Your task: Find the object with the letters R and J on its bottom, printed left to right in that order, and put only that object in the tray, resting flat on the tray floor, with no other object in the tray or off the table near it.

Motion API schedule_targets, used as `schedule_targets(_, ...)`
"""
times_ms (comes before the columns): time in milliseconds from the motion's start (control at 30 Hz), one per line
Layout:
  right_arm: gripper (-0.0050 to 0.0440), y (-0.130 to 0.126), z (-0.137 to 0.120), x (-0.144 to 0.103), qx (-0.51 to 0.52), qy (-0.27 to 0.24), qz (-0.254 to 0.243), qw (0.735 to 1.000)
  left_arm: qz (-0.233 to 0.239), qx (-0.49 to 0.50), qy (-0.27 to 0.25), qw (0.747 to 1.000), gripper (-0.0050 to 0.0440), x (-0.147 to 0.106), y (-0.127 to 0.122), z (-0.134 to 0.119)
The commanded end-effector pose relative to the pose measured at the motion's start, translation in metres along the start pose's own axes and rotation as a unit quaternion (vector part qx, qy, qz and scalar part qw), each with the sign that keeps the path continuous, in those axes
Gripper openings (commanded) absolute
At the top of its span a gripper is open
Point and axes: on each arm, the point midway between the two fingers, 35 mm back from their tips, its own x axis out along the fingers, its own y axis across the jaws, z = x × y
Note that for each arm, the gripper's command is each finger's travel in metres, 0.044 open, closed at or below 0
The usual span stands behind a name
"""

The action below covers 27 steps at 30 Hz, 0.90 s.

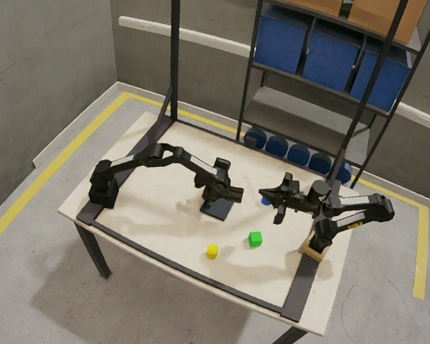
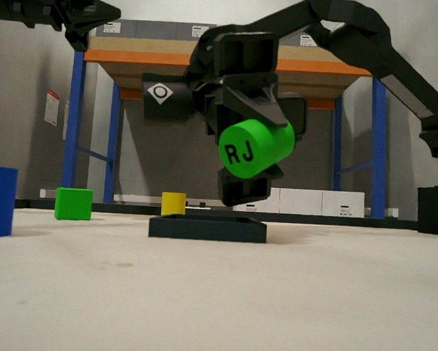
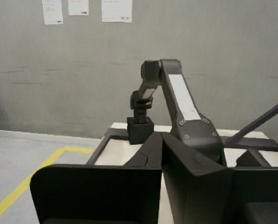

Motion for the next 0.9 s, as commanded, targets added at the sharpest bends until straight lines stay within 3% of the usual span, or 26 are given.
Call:
schedule_targets(0,0.0187,-0.022,-0.005,0.006,-0.044,-0.002,-0.004,0.999,0.005,-0.003,0.000,1.000,-0.0050,-0.003,0.003,-0.002)
schedule_targets(667,0.0187,-0.045,-0.005,0.058,-0.132,-0.040,-0.008,0.990,0.026,-0.003,0.002,1.000,-0.0050,-0.010,0.016,-0.007)
schedule_targets(867,0.0187,-0.046,-0.005,0.061,-0.135,-0.043,-0.008,0.990,0.027,0.000,-0.003,1.000,-0.0050,-0.010,0.017,-0.002)
